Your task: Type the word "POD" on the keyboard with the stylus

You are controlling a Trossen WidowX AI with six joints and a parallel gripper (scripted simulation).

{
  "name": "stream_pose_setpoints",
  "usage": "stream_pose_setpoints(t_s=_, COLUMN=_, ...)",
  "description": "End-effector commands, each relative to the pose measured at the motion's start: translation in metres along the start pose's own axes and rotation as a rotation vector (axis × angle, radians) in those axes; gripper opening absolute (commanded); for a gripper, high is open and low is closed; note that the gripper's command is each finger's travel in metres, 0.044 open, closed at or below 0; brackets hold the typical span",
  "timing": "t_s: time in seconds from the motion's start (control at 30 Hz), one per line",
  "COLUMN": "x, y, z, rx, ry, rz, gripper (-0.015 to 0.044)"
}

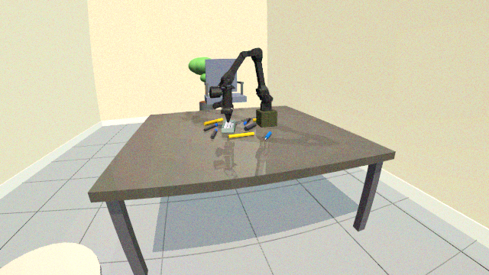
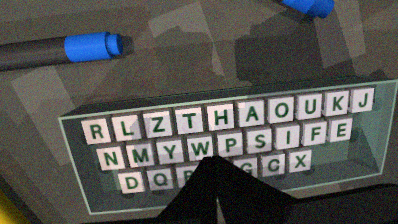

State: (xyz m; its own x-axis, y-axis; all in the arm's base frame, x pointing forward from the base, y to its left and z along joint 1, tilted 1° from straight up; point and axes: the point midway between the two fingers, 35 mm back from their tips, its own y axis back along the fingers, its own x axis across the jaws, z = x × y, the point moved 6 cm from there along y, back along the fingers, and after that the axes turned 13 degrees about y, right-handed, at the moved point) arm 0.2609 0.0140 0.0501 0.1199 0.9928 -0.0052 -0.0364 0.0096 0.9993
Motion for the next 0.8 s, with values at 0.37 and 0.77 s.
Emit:
stream_pose_setpoints(t_s=0.37, x=-0.027, y=0.0, z=-0.008, rx=-0.006, ry=0.006, rz=-0.002, gripper=0.0)
stream_pose_setpoints(t_s=0.77, x=-0.086, y=0.0, z=-0.022, rx=-0.004, ry=0.006, rz=-0.008, gripper=0.0)
